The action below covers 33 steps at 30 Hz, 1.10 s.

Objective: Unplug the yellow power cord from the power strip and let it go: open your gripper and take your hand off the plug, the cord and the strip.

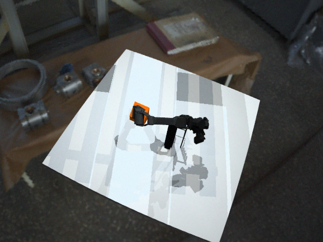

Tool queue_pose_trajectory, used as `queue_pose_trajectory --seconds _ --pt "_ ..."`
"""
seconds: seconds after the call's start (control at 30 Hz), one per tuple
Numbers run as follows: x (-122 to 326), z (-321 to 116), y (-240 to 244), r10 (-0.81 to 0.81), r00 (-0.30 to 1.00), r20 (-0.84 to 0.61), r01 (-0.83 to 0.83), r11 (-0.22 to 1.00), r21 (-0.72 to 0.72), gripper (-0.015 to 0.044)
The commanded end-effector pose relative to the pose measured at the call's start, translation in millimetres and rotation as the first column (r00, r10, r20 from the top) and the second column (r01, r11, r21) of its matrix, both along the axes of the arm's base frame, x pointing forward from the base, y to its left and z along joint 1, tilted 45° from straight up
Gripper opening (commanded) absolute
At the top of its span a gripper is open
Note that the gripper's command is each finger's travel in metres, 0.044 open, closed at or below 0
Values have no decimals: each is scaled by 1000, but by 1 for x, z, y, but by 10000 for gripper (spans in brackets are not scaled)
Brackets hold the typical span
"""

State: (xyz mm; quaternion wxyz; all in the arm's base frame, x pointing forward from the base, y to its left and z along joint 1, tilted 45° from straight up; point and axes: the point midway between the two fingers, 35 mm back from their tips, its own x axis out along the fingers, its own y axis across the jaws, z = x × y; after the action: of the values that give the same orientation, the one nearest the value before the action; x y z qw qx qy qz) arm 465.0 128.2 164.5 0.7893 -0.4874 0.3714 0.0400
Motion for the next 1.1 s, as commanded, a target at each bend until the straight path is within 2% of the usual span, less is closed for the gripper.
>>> queue_pose_trajectory --seconds 0.0,0.17,0.3,0.43,0.57,0.67,0.73,1.07 --pt "-33 -53 24 96 976 -197 -117 988 -99 160" --pt "-57 -66 43 184 940 -287 -227 966 -127 160" --pt "-98 -96 43 204 857 -472 -330 922 -201 160" --pt "-119 -110 38 193 801 -567 -385 891 -240 160" --pt "-167 -134 13 109 603 -790 -555 769 -317 160" --pt "-200 -140 -8 1 422 -906 -684 656 -318 160" --pt "-208 -140 -13 -29 379 -925 -712 629 -311 160" --pt "-208 -140 -13 -29 379 -925 -712 629 -311 160"
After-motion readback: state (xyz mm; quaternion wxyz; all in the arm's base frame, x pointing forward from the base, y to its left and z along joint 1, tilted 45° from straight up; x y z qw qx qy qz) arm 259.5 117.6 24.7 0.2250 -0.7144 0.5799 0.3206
